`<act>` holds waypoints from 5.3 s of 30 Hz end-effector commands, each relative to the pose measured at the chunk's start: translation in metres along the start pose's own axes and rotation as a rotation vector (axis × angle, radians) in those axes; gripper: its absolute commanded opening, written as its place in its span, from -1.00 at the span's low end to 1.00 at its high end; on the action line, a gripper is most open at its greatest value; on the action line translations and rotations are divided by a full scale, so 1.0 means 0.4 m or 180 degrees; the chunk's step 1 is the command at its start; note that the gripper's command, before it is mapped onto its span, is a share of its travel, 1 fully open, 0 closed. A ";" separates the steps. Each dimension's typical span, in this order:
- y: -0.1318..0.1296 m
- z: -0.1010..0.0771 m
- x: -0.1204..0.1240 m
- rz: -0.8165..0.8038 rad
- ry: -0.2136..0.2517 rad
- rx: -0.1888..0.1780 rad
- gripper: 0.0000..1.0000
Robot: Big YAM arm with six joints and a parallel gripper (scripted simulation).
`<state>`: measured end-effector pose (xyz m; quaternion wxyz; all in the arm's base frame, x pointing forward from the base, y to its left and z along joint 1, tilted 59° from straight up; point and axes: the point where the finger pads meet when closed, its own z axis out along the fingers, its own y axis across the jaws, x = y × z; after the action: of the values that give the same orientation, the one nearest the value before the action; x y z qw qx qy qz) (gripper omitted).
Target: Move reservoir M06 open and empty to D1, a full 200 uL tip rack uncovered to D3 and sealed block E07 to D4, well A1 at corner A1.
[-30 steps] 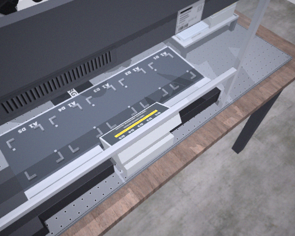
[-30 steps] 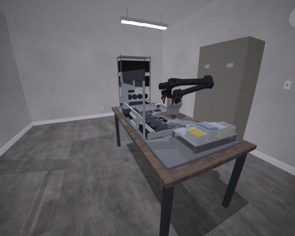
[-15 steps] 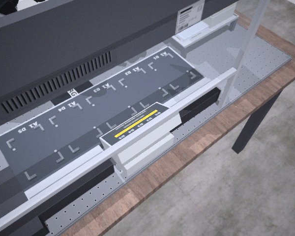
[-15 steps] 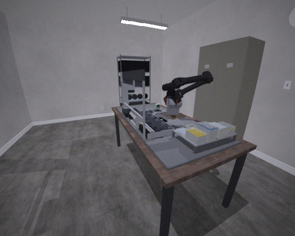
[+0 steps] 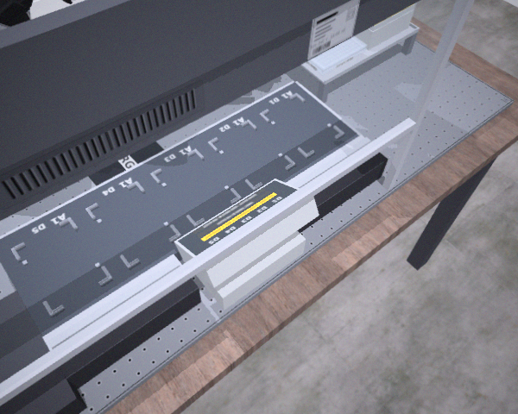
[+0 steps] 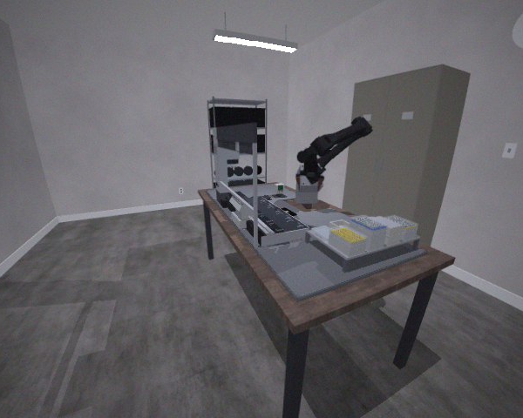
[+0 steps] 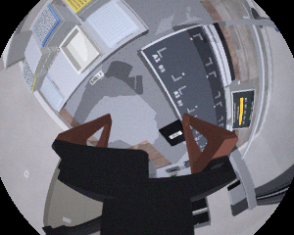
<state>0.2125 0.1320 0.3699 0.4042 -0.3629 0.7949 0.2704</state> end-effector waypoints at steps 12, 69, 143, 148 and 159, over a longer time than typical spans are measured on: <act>0.077 -0.028 -0.190 -0.0873 -0.0159 0.0000 1.00; 0.225 -0.005 -0.473 -0.1798 -0.0174 0.0005 1.00; 0.446 -0.004 -0.333 -0.1730 -0.0178 -0.0042 1.00; 0.456 -0.003 -0.303 -0.1712 -0.0169 -0.0066 1.00; 0.569 0.038 -0.218 -0.1765 0.0004 -0.0056 1.00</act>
<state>0.0855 0.3045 0.4687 0.4690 -0.5756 0.6542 0.1438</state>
